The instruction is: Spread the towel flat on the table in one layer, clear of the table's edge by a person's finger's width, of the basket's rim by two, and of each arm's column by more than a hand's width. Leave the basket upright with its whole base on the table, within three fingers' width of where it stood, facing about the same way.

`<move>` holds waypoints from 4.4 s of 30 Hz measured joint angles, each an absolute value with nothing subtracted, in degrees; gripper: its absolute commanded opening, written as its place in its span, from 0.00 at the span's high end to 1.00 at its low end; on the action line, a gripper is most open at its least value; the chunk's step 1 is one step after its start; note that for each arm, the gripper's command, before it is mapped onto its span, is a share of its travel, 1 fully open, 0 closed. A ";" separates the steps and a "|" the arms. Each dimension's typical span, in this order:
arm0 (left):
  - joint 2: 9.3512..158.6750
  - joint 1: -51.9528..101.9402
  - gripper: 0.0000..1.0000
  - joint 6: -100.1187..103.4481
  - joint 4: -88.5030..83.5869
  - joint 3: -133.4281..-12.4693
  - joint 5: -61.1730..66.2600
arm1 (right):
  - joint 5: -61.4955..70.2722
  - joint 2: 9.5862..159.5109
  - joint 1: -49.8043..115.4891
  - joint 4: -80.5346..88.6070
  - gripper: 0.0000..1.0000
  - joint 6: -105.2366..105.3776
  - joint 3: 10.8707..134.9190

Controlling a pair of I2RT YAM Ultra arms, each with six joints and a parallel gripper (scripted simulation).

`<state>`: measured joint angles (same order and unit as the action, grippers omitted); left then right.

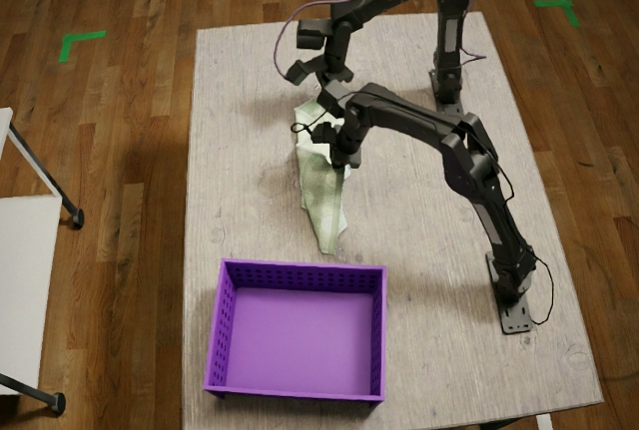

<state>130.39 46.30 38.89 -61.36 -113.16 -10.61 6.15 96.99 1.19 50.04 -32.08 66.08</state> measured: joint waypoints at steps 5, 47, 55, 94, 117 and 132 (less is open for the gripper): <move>126.28 45.01 1.00 36.01 -59.27 -107.70 -10.24 | 6.15 92.86 2.04 50.48 1.00 -30.13 63.18; 105.19 23.92 1.00 8.03 -54.46 -98.04 -4.01 | 1.74 57.89 36.25 72.77 1.00 -3.66 62.02; 105.56 21.67 1.00 5.26 -55.99 -101.30 -2.79 | 0.43 58.46 47.57 78.56 1.00 0.27 66.41; 104.90 16.71 1.00 0.14 -55.55 -107.96 -0.01 | -0.60 55.40 78.00 73.43 1.00 -0.12 71.85; 104.90 16.71 1.00 0.14 -55.40 -107.96 0.01 | -0.60 55.37 78.00 73.43 1.00 -0.21 71.85; 104.84 16.71 1.00 0.14 -55.27 -107.81 0.01 | -0.56 55.24 77.89 73.01 1.00 -0.23 71.61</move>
